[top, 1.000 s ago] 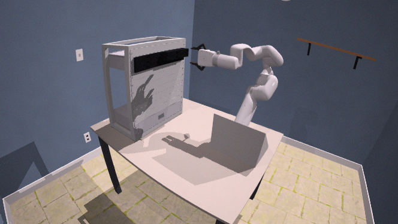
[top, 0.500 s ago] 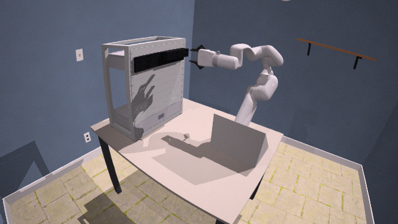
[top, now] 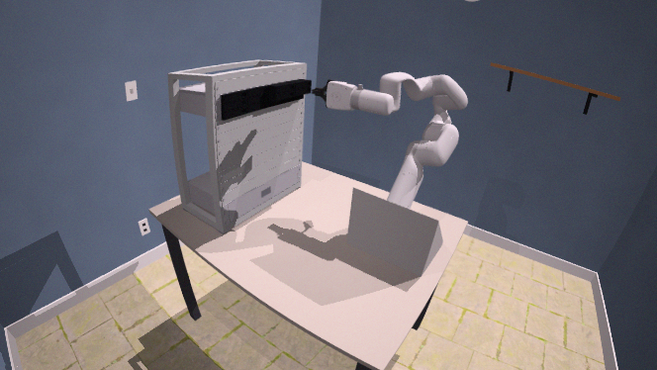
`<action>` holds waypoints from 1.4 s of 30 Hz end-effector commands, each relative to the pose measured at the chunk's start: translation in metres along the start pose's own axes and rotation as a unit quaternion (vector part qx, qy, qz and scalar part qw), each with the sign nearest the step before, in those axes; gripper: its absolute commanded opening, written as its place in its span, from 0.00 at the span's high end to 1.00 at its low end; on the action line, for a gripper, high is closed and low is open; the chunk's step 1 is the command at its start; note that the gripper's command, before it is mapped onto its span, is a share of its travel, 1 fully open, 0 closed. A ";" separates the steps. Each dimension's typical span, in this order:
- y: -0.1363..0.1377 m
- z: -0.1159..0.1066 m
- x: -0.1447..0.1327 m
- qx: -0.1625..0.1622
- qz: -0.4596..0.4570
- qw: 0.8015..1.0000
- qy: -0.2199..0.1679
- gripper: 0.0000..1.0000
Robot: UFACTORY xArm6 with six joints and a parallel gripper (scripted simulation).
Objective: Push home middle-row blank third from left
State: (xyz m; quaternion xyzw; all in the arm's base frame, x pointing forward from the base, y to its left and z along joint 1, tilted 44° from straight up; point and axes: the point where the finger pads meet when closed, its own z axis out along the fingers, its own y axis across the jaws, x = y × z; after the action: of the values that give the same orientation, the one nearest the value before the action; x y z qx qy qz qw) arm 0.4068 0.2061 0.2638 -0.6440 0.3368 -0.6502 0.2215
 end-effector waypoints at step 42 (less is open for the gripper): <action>0.020 0.022 -0.064 0.001 0.001 1.000 0.000 1.00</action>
State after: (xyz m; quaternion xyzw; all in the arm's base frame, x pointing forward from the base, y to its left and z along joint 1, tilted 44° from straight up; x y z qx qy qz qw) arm 0.4283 0.2339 0.2033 -0.6446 0.3365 -0.6499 0.2210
